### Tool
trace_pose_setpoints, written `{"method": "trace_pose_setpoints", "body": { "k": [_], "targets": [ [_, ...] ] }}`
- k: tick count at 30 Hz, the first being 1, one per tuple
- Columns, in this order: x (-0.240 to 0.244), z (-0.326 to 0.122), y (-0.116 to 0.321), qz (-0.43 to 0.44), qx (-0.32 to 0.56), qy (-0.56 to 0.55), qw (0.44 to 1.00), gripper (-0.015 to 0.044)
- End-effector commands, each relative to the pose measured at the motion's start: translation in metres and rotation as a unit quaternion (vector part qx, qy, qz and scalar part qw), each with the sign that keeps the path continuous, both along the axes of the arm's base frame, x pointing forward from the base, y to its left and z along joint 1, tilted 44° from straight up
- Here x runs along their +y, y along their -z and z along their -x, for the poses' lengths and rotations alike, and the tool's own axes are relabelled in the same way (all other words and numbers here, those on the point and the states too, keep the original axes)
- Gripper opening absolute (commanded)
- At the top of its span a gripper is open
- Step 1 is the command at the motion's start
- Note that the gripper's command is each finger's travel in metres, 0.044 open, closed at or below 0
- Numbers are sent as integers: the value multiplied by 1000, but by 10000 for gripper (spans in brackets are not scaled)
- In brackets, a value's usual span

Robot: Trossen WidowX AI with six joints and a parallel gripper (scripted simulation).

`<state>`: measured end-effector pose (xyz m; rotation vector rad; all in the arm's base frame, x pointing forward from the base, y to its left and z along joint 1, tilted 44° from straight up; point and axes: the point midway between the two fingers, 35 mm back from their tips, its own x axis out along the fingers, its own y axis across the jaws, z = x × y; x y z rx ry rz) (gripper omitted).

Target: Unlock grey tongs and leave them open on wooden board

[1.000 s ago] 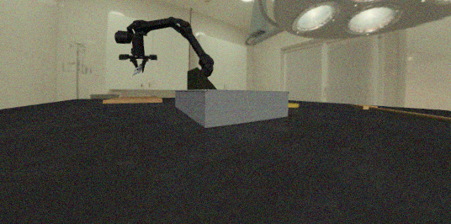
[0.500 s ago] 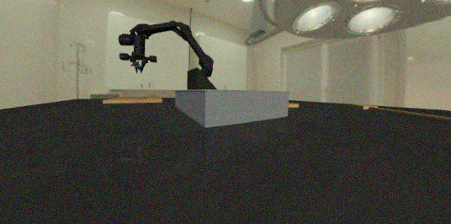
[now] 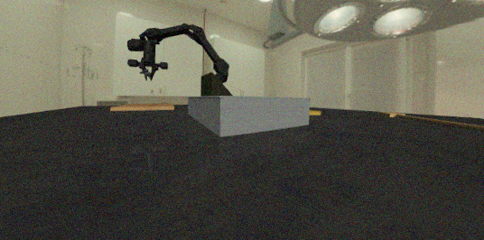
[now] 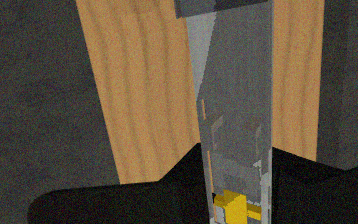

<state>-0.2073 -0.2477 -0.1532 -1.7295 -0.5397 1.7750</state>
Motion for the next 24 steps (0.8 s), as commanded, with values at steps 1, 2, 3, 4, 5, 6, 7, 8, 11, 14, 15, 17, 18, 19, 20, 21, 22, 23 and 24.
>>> {"method": "trace_pose_setpoints", "body": {
  "k": [1,2,3,4,5,6,7,8,11,14,15,17,18,19,20,21,22,23,24],
  "targets": [
    [5,0,6,-2,-1,-2,1000,-150],
    [6,0,8,-2,-1,-2,1000,-150],
    [7,0,9,-2,-1,-2,1000,-150],
    [8,0,10,-2,-1,-2,1000,-150],
    [9,0,11,-2,-1,-2,1000,-150],
    [10,1,13,-2,-1,-2,1000,-150],
    [11,1,14,-2,-1,-2,1000,-150],
    [12,1,15,-2,-1,-2,1000,-150],
    [15,1,19,-2,-1,-2,1000,-150],
    [18,1,23,-2,-1,-2,1000,-150],
    [19,1,24,-2,-1,-2,1000,-150],
    [22,1,27,-2,-1,-2,1000,-150],
    [23,1,28,-2,-1,-2,1000,-150],
    [24,1,29,-2,-1,-2,1000,-150],
    [25,1,31,-2,-1,-2,1000,-150],
    [26,1,32,-2,-1,-2,1000,-150],
    [27,1,33,-2,-1,-2,1000,-150],
    [28,1,34,-2,-1,-2,1000,-150],
    [29,1,36,-2,-1,-2,1000,-150]
  ]
}}
